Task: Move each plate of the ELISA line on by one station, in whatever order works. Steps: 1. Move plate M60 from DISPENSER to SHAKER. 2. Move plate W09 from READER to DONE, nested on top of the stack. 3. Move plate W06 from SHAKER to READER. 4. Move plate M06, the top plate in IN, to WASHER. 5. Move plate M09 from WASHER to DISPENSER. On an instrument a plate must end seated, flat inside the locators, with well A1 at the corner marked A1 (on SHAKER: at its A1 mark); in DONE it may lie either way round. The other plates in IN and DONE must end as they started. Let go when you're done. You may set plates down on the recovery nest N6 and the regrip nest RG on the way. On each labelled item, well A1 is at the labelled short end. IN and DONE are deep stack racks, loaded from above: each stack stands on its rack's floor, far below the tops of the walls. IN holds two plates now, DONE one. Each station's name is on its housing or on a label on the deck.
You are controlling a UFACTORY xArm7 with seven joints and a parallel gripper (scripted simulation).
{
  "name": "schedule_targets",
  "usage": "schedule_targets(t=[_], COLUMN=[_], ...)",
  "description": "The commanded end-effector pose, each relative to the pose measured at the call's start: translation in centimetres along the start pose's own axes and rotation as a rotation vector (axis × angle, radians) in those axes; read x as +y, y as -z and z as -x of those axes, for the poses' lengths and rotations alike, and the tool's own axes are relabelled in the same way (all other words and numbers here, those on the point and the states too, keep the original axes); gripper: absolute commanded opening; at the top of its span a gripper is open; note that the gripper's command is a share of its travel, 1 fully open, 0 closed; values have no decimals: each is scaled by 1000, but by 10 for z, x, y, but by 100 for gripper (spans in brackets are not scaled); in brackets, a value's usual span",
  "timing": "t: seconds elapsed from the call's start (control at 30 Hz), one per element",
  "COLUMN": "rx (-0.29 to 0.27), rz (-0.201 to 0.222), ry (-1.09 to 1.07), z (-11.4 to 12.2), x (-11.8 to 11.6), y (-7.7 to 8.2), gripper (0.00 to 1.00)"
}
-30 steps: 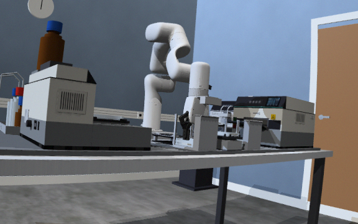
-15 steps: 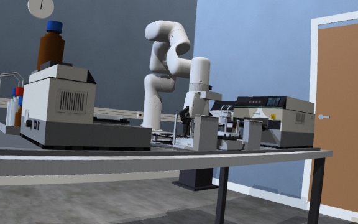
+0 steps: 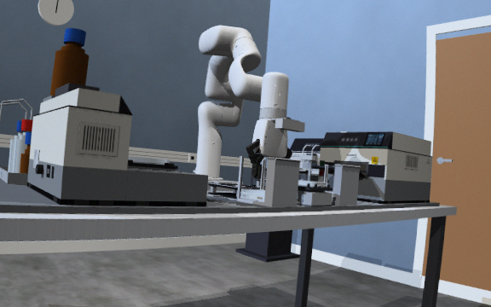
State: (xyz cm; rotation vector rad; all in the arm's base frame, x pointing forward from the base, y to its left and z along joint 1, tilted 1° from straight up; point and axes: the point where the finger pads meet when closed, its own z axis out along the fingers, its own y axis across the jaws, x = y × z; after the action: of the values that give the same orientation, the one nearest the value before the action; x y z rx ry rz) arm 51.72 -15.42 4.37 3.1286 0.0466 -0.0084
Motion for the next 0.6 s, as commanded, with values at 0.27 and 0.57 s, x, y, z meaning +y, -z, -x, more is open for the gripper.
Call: schedule_targets(t=[0.27,0.57], rx=[4,4], rz=[1,2], ry=[0,0], z=[-1,-1], x=[0,0], y=[16,27], gripper=[100,100])
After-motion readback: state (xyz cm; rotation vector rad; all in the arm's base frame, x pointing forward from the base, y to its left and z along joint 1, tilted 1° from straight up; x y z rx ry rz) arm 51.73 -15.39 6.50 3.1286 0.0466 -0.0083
